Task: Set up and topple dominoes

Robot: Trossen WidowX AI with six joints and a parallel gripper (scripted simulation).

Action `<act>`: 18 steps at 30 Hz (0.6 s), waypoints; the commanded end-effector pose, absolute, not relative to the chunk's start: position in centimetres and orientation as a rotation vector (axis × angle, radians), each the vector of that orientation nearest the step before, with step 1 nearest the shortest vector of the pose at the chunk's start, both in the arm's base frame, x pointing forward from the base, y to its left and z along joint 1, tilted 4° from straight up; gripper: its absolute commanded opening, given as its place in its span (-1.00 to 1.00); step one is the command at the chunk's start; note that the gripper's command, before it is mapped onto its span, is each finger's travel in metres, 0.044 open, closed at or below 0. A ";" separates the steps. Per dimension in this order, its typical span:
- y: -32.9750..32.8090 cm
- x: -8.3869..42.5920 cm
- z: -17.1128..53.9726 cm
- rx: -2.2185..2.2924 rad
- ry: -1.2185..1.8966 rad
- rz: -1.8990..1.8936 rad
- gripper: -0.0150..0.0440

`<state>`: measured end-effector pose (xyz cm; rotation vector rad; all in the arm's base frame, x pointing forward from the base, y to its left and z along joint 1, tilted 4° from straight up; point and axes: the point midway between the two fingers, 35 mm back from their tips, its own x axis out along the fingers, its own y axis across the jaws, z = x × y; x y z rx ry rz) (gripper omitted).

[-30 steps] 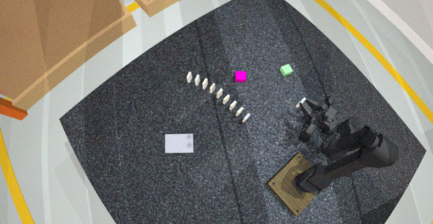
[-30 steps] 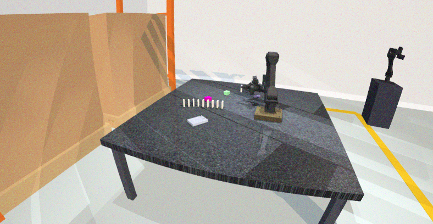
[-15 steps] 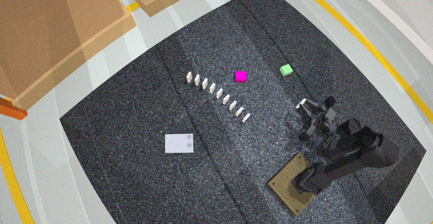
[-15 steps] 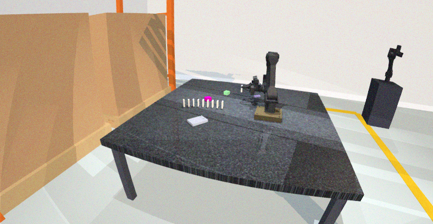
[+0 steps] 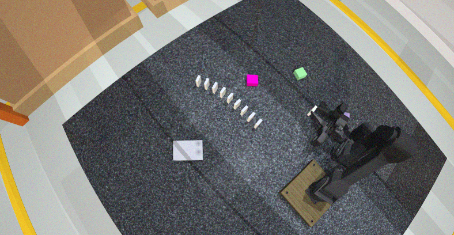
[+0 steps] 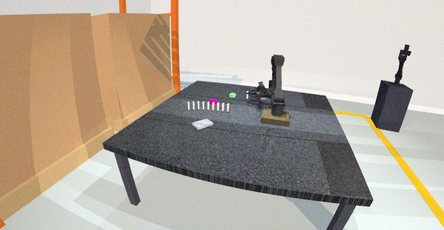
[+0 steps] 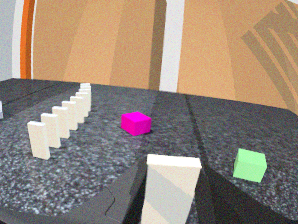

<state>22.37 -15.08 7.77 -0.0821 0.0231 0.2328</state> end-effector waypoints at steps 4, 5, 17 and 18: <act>-15.2 22.5 5.9 -0.096 0.033 0.240 -0.13; -15.2 22.5 5.6 -0.097 0.035 0.241 -0.13; -15.1 22.5 3.8 -0.101 0.046 0.247 -0.13; -15.1 22.5 3.8 -0.101 0.046 0.247 -0.13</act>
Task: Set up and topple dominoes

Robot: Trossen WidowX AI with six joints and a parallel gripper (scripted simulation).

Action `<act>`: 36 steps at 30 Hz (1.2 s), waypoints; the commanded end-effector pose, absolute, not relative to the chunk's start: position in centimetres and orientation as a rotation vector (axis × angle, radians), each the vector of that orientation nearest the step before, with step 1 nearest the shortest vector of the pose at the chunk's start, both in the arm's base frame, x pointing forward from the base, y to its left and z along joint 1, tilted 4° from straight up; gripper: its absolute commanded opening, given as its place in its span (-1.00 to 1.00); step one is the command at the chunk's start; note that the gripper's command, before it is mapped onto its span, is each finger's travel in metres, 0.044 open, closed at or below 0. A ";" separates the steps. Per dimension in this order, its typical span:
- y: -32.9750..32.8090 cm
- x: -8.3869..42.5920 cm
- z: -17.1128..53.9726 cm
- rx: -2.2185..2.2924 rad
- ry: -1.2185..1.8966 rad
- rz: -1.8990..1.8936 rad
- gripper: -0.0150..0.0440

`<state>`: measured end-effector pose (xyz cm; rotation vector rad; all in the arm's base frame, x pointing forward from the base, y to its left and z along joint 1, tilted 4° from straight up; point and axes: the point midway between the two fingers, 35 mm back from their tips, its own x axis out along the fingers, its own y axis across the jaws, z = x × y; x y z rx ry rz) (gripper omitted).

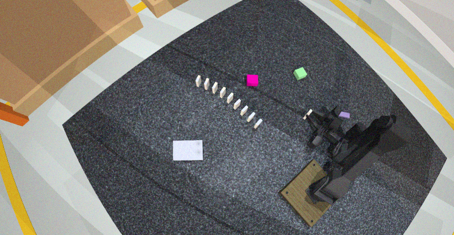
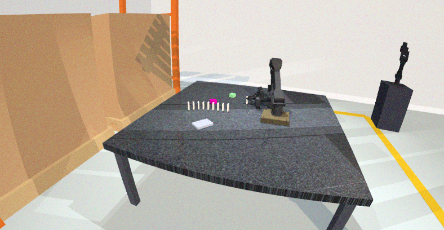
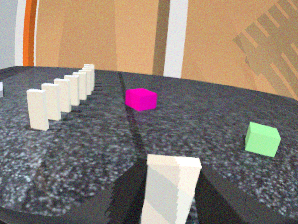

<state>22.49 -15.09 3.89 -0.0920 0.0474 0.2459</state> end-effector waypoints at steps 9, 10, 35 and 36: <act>-15.1 22.5 3.8 -0.101 0.046 0.247 0.23; -15.1 22.5 3.8 -0.101 0.046 0.247 0.32; -15.3 22.8 8.9 -0.092 0.056 0.229 1.00; -15.9 23.2 9.1 -0.086 0.066 0.207 1.00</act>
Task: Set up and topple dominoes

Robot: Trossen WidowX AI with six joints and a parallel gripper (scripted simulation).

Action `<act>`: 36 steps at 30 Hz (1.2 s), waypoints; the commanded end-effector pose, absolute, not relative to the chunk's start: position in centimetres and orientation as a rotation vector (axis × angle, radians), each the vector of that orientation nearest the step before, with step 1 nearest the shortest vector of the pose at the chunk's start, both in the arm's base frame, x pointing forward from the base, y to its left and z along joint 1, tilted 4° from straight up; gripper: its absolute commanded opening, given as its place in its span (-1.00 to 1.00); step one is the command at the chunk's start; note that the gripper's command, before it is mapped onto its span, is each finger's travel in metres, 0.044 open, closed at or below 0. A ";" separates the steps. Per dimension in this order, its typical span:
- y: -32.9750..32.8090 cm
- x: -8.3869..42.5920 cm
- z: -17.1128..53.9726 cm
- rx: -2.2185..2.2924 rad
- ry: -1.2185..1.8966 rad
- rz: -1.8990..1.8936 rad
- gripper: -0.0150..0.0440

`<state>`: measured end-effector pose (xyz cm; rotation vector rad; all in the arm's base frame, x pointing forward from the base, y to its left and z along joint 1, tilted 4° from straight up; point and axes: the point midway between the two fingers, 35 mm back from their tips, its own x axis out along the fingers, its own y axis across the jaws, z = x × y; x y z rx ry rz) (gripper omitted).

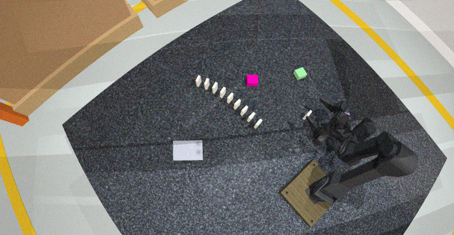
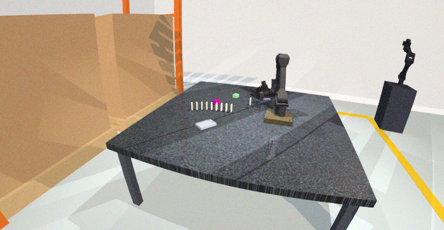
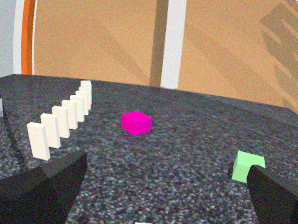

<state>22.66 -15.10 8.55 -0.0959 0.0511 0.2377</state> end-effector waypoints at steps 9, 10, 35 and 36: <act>-20.3 29.3 7.6 0.054 0.368 0.053 1.00; -20.5 29.9 7.4 0.063 0.423 0.042 1.00; -14.5 26.8 12.0 -0.218 1.451 0.098 1.00; -14.3 26.5 12.3 -0.229 1.474 0.105 1.00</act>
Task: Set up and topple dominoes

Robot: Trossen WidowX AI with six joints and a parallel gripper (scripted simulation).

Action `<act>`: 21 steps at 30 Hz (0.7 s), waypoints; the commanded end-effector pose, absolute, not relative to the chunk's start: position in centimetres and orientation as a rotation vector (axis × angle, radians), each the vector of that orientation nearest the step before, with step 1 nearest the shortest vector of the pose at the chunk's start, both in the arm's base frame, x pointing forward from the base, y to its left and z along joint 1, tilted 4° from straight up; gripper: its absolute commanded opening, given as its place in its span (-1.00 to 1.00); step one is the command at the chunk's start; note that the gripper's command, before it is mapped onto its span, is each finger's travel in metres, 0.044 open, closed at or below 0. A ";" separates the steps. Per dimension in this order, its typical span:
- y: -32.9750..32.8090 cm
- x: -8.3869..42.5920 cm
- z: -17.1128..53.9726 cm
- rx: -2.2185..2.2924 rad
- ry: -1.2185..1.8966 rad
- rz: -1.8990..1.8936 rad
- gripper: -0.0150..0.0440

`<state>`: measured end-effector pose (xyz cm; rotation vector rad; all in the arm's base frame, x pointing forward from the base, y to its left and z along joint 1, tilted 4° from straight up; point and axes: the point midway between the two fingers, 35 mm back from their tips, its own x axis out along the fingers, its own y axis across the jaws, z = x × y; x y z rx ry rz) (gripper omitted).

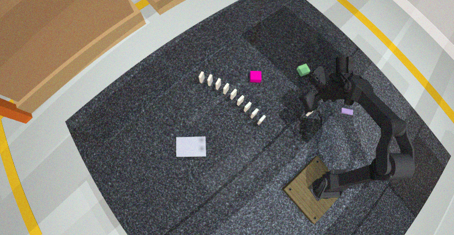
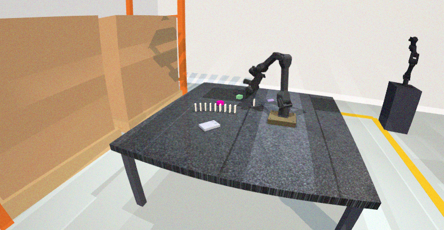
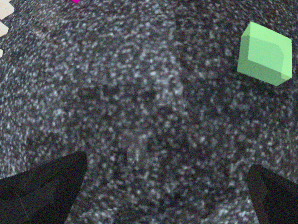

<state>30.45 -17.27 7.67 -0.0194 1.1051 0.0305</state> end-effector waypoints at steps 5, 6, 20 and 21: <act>-13.9 25.4 13.2 -0.259 1.540 0.127 1.00; -13.9 25.4 13.2 -0.259 1.540 0.127 1.00; -14.1 25.6 11.1 -0.259 1.540 0.127 1.00; -14.2 25.6 10.3 -0.259 1.540 0.127 1.00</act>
